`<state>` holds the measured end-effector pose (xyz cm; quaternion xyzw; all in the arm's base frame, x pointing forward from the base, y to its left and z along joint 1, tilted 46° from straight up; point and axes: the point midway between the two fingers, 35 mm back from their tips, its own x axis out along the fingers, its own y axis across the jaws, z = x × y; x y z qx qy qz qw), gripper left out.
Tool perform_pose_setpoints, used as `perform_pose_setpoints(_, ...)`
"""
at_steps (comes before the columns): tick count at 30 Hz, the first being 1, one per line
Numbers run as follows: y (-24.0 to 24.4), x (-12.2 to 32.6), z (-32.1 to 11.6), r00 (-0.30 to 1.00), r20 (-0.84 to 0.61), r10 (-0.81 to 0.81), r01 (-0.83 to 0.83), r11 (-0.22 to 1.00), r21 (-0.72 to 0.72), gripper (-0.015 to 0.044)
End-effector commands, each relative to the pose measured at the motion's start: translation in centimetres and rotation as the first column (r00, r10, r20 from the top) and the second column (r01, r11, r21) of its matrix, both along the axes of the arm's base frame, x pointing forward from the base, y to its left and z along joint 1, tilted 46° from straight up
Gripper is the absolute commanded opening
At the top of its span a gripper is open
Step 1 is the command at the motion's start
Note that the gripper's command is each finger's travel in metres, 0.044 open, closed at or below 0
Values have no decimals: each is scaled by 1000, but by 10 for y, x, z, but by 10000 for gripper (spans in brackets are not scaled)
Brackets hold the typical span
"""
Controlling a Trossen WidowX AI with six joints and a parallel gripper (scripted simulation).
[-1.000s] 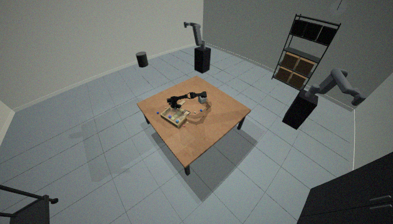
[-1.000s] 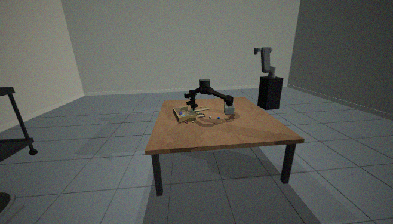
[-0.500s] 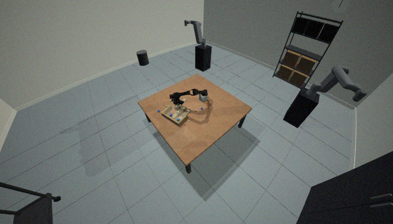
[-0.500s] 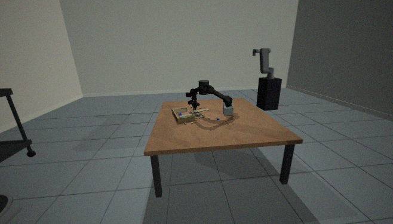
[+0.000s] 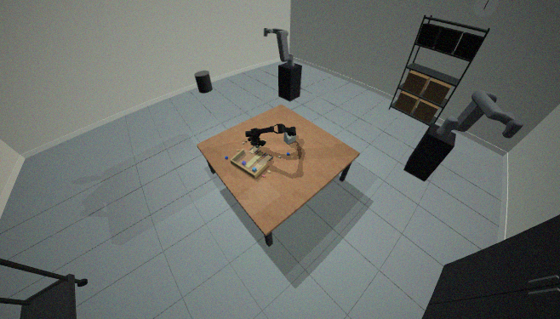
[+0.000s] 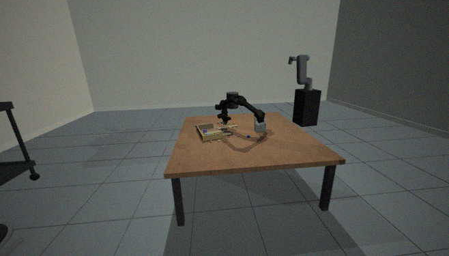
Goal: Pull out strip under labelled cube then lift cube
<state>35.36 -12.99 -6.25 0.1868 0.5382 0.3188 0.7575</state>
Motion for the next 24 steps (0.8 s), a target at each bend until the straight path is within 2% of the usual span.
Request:
perform_pose_setpoints(1, 3, -12, 3, 1000, 4, 1, -1, 1000, -6, 0)
perform_pose_setpoints(20, 30, -70, 9, 1000, 1, 2, -2, 1000, -4, 0)
perform_pose_setpoints(24, 22, -73, 16, 1000, 1, 1, -1, 1000, -5, 0)
